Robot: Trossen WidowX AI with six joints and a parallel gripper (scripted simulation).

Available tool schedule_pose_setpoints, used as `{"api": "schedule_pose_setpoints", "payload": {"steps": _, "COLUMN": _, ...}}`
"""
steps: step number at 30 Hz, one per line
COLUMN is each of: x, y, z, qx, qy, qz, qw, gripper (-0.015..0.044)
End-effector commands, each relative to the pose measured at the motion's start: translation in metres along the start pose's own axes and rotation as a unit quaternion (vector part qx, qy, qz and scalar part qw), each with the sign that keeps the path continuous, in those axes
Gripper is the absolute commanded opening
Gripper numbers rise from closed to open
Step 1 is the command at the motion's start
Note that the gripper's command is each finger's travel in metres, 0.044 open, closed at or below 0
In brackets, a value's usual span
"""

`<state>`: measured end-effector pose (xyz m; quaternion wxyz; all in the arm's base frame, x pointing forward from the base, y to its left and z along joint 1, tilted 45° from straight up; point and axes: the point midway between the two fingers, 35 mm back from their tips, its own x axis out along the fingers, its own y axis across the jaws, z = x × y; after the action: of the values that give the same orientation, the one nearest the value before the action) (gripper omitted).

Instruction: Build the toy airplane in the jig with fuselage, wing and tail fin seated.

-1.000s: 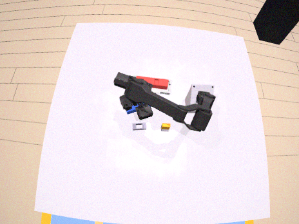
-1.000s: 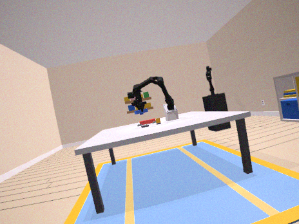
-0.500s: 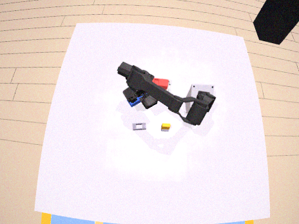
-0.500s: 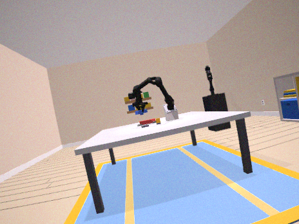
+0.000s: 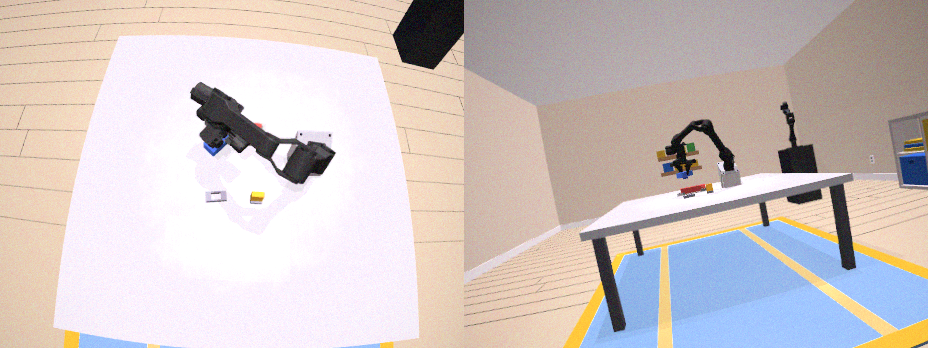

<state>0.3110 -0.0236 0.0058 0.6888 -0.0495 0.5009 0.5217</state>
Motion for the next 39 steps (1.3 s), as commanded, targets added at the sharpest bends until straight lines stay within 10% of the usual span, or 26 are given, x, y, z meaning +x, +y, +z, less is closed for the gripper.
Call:
{"api": "schedule_pose_setpoints", "payload": {"steps": 1, "x": 0.005, "y": -0.003, "z": -0.014, "qx": -0.024, "qy": 0.002, "qz": 0.005, "qw": 1.000, "gripper": 0.0000}}
{"api": "schedule_pose_setpoints", "payload": {"steps": 39, "x": 0.036, "y": -0.015, "z": -0.125, "qx": -0.321, "qy": -0.012, "qz": 0.015, "qw": 0.947, "gripper": 0.0000}}
